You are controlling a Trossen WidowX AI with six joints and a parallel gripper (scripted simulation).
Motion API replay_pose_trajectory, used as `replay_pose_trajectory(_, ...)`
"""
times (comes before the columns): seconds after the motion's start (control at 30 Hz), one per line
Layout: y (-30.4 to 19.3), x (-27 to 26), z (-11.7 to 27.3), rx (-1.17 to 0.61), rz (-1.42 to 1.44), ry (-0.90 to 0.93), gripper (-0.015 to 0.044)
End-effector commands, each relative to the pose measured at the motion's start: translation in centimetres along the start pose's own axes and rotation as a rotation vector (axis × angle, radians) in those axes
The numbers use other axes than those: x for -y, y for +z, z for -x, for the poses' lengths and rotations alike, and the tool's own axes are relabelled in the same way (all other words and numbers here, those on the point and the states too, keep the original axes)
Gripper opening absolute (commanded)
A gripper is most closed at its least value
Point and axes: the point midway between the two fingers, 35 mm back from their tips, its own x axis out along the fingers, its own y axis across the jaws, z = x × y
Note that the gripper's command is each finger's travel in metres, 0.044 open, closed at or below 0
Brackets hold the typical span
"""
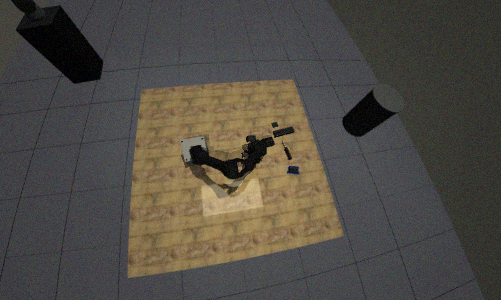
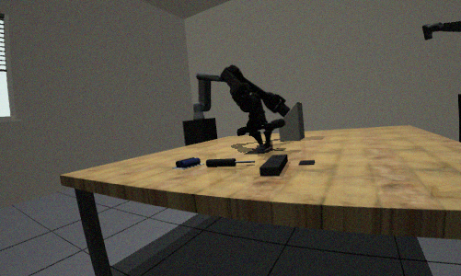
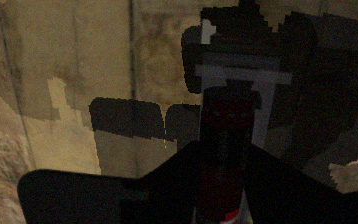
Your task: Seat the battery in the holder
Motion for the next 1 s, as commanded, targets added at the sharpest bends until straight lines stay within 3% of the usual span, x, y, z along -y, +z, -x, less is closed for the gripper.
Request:
replay_pose_trajectory(0.0,0.06,0.21,-0.12,0.019,-0.005,-0.004,0.0067)
replay_pose_trajectory(0.97,-0.89,0.30,-0.17,0.086,-0.003,0.004,0.0067)
